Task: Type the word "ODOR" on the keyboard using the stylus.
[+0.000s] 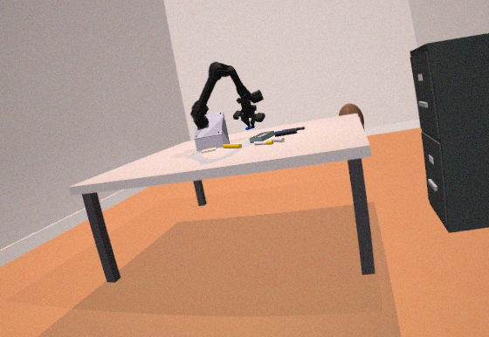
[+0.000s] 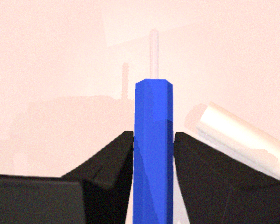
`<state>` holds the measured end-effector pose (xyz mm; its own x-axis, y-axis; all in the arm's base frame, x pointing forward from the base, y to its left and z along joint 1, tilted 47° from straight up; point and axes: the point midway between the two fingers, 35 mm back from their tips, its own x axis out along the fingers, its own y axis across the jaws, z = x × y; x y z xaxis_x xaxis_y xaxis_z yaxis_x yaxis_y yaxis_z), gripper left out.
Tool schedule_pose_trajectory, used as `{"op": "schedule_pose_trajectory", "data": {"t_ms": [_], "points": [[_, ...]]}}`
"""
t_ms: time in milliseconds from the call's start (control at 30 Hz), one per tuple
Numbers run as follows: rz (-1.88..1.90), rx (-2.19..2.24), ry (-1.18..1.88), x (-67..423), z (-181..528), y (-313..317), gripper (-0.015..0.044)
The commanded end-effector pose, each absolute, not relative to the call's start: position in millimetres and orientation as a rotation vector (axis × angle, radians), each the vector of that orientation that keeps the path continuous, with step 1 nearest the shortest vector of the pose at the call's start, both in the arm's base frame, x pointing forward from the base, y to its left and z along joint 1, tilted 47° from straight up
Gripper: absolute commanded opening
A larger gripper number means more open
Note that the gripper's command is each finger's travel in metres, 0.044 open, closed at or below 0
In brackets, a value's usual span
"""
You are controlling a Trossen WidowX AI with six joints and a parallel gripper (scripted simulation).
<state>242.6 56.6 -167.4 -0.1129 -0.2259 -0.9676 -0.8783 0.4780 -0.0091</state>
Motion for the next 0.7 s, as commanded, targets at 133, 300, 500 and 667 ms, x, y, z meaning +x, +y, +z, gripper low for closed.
{"op": "schedule_pose_trajectory", "data": {"t_ms": [133,300,500,667], "points": [[0.489,-0.665,1.69,267.8,-150.9,51.7,0.0],[0.329,-0.473,1.729,280.3,-139.9,44.7,0.0],[0.132,-0.24,1.761,294.3,-125.0,34.6,0.0],[-0.032,-0.051,1.779,303.9,-113.1,26.9,0.0]]}}
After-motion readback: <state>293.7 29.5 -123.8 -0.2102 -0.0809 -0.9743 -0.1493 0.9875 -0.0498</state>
